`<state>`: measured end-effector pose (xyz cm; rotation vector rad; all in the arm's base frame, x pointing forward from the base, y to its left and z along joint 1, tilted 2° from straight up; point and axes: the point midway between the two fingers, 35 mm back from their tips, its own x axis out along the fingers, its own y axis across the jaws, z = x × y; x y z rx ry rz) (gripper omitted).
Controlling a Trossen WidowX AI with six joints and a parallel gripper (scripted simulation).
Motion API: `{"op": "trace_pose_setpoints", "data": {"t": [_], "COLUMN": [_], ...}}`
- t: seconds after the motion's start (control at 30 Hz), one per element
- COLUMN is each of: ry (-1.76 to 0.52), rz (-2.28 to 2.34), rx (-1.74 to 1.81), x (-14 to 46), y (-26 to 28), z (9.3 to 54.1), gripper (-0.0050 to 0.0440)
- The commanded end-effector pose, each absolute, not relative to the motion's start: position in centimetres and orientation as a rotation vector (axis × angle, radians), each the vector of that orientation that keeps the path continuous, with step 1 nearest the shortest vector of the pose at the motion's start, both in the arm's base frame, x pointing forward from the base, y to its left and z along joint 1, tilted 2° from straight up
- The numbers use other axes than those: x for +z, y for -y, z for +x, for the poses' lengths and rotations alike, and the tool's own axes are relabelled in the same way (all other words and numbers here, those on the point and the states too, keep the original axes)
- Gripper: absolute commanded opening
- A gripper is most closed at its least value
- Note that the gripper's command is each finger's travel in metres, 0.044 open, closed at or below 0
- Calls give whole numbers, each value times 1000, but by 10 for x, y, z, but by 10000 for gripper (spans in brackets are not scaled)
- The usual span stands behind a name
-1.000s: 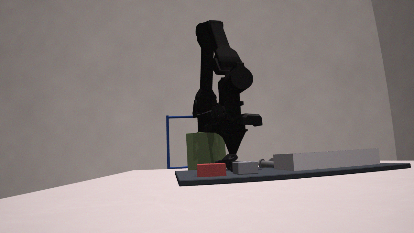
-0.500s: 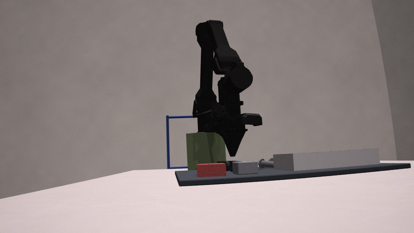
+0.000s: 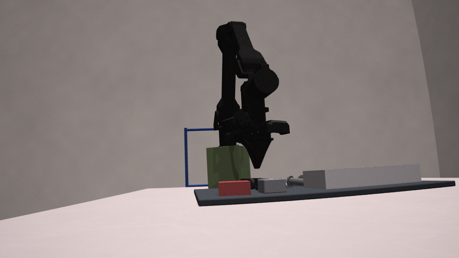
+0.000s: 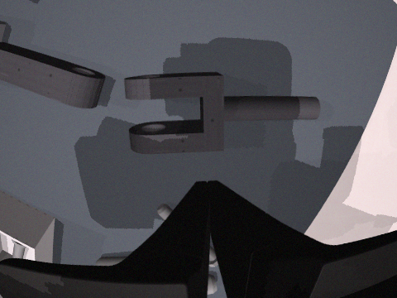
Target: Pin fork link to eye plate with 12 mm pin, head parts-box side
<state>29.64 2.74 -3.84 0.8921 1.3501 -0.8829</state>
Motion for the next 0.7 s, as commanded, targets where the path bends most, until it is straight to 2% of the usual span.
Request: {"op": "trace_pose_setpoints", "data": {"t": [0.0, 0.37, 0.67], "ry": [-1347, -1347, -1350], "rz": [889, 889, 894], "rx": [-888, -888, -889], "x": [-44, -48, -47], "y": [-16, -5, -6], "z": [300, 306, 303], "gripper": [0, 0, 216]}}
